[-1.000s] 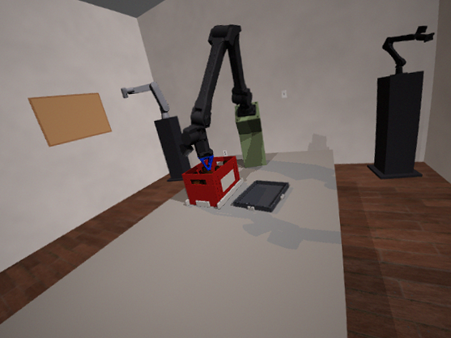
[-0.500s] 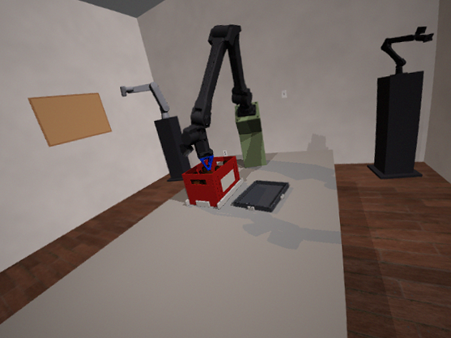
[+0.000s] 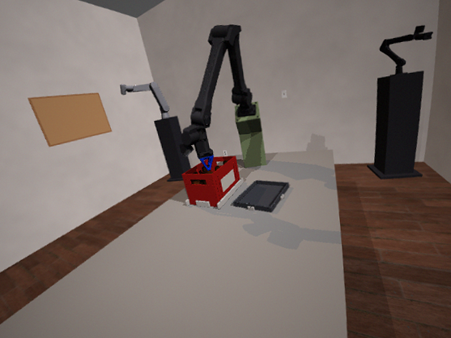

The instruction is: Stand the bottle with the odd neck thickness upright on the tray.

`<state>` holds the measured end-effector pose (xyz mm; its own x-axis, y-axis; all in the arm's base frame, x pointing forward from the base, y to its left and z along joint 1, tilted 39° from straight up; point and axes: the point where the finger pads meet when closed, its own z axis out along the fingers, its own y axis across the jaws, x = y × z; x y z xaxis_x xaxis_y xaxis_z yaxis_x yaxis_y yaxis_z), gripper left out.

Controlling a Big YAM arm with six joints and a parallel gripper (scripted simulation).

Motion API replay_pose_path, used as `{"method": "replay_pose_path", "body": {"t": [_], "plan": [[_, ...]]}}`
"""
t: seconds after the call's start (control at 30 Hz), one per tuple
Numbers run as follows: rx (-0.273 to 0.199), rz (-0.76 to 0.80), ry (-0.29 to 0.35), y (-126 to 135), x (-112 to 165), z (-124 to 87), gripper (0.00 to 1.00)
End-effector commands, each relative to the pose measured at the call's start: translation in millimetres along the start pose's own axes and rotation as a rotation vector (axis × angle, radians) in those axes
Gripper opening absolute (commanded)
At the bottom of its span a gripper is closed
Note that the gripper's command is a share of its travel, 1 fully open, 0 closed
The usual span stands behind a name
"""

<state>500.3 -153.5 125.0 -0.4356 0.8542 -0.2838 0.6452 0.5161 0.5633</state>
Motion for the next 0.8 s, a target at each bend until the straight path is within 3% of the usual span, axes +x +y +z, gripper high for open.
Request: {"method": "replay_pose_path", "body": {"t": [0.0, 0.77], "plan": [[-0.005, -0.009, -0.013, 0, -3, -12, 0.00], [-0.005, -0.010, -0.009, 0, -1, -23, 0.00]]}}
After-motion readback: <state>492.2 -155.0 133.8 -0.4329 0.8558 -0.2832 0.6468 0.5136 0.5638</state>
